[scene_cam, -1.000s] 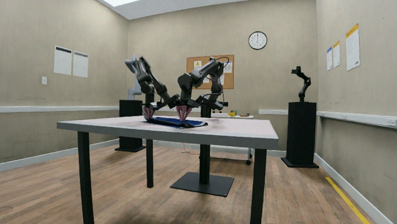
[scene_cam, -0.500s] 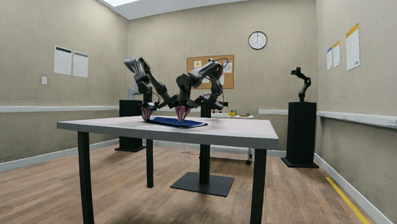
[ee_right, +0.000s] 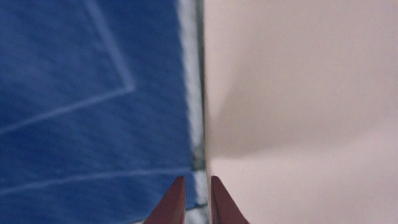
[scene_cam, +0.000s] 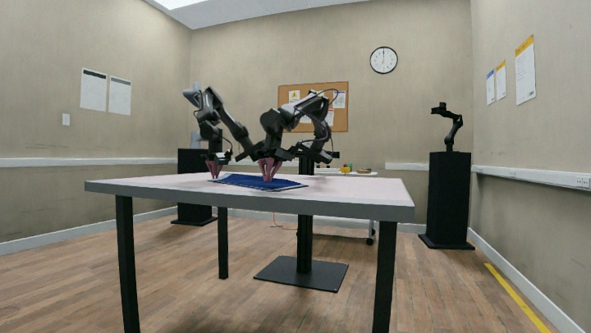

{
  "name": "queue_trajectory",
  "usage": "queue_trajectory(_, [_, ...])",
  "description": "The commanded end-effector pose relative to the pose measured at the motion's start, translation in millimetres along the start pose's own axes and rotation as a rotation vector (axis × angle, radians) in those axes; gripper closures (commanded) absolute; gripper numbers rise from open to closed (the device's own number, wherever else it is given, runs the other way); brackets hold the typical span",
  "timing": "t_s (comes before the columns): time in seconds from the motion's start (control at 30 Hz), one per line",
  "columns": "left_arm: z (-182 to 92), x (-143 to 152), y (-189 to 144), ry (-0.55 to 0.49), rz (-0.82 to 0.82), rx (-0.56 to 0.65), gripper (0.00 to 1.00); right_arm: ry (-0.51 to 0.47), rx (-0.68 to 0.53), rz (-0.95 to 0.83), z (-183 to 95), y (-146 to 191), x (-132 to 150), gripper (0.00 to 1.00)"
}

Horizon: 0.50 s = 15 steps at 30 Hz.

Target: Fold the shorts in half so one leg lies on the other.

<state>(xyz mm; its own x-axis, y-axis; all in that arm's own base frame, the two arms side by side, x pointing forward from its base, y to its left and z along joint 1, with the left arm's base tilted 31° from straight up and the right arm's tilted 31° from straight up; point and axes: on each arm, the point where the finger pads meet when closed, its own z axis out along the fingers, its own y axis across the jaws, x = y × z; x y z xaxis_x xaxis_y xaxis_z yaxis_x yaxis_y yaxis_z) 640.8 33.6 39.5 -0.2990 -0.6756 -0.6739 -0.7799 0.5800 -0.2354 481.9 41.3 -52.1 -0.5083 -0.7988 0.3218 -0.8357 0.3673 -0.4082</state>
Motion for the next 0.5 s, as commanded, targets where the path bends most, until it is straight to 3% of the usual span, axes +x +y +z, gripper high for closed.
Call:
queue_trajectory(0.0, [-13, 8, -21, -0.010, 0.010, 0.022, 0.86, -0.026, 0.003, -0.047, -11, 4, -21, 0.86])
queue_trajectory(0.13, [-13, 8, -24, -0.009, 0.011, 0.023, 0.86, -0.031, 0.008, -0.047, -14, -2, -24, 0.86])
queue_trajectory(0.23, [-13, 9, -26, -0.007, 0.013, 0.022, 0.86, -0.016, -0.002, -0.003, -5, -19, -8, 0.86])
queue_trajectory(0.27, [-12, 9, -26, -0.007, 0.013, 0.022, 0.86, -0.033, 0.013, -0.011, -16, -20, -14, 0.86])
queue_trajectory(0.47, [-11, 11, -28, -0.004, 0.017, 0.018, 0.86, -0.015, -0.004, -0.007, -4, -26, -10, 0.86])
